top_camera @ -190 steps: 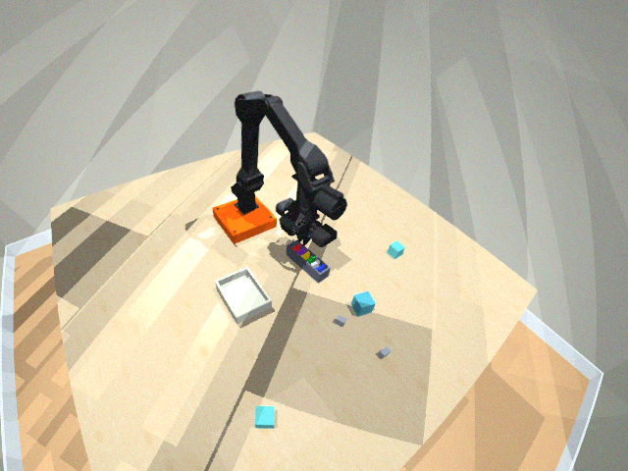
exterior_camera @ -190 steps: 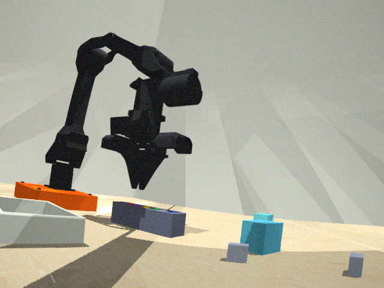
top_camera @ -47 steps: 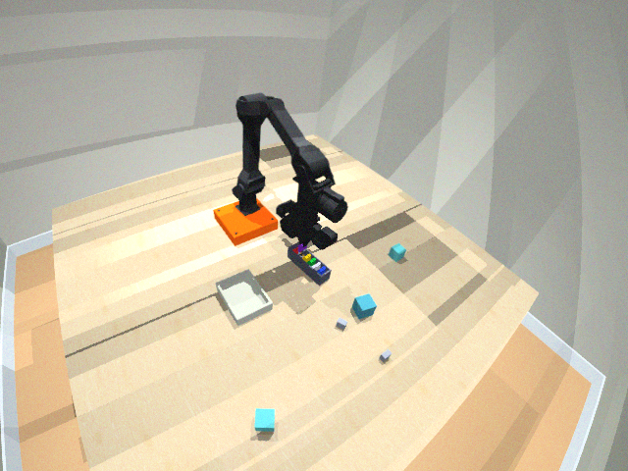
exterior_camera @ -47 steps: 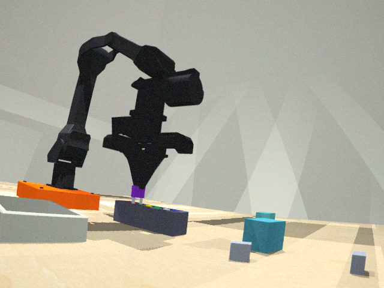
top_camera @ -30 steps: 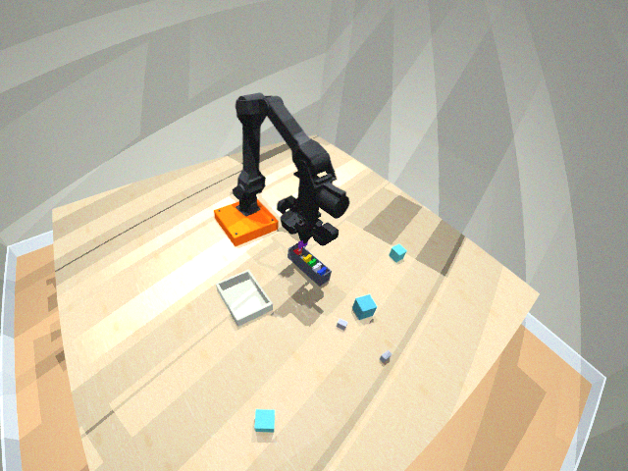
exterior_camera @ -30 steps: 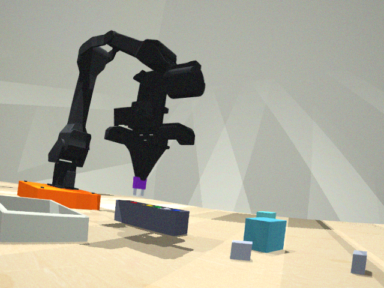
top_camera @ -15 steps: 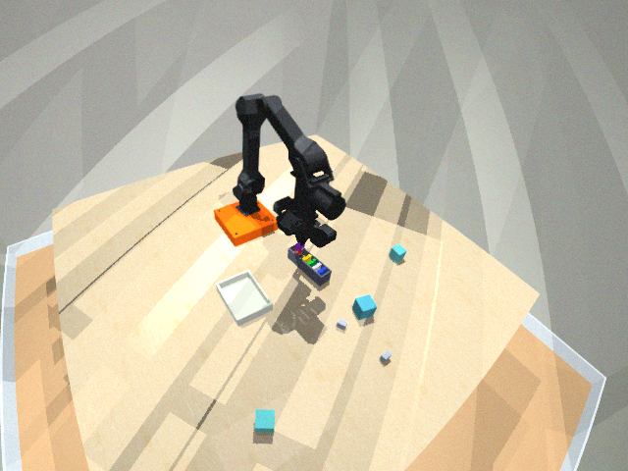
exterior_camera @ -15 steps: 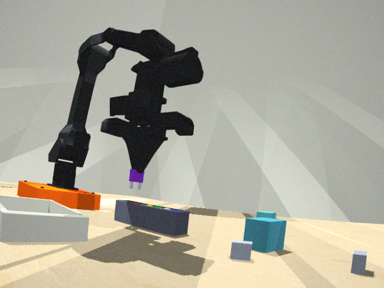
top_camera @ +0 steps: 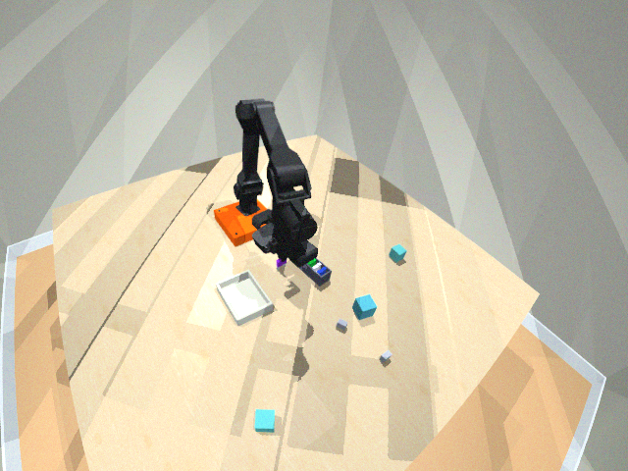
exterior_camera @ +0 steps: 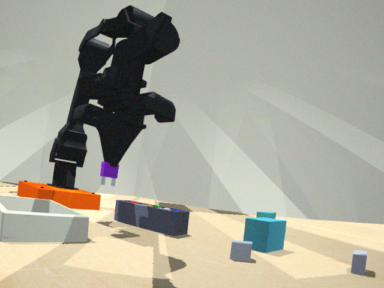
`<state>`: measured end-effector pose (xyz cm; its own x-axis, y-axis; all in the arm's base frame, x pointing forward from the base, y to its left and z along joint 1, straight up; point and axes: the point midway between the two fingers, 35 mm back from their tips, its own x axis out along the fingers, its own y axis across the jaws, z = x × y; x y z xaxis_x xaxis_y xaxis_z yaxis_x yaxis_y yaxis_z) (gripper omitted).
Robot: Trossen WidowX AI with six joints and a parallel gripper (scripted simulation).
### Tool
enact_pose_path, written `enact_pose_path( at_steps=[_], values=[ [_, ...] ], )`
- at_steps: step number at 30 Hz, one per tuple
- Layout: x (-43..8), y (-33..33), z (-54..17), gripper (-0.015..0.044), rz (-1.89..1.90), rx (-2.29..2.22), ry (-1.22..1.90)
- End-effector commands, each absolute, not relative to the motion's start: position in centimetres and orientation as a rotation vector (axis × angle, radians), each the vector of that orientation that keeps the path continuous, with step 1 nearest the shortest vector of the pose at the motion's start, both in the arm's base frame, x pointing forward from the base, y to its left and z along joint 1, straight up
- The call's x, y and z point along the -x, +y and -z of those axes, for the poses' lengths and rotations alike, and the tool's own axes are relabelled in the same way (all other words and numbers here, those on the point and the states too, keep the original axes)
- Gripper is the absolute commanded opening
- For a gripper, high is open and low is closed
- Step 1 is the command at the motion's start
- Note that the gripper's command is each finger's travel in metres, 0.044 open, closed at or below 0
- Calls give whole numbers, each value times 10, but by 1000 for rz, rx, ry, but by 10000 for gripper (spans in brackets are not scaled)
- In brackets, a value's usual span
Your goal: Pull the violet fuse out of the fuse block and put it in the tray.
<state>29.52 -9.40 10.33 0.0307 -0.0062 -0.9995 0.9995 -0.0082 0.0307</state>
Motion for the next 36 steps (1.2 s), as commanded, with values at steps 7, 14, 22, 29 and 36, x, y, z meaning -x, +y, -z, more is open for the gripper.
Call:
enact_pose_path(
  at_steps=[7, 14, 22, 29, 36],
  values=[
    [-292, -157, -104, 0, 1199, -1217, 1175],
    [-282, -200, -103, 0, 1201, -1214, 1173],
    [-279, -209, -102, 0, 1202, -1213, 1172],
    [-279, -209, -91, 0, 1202, -1213, 1172],
    [-280, -209, -79, 0, 1202, -1213, 1172]
  ],
)
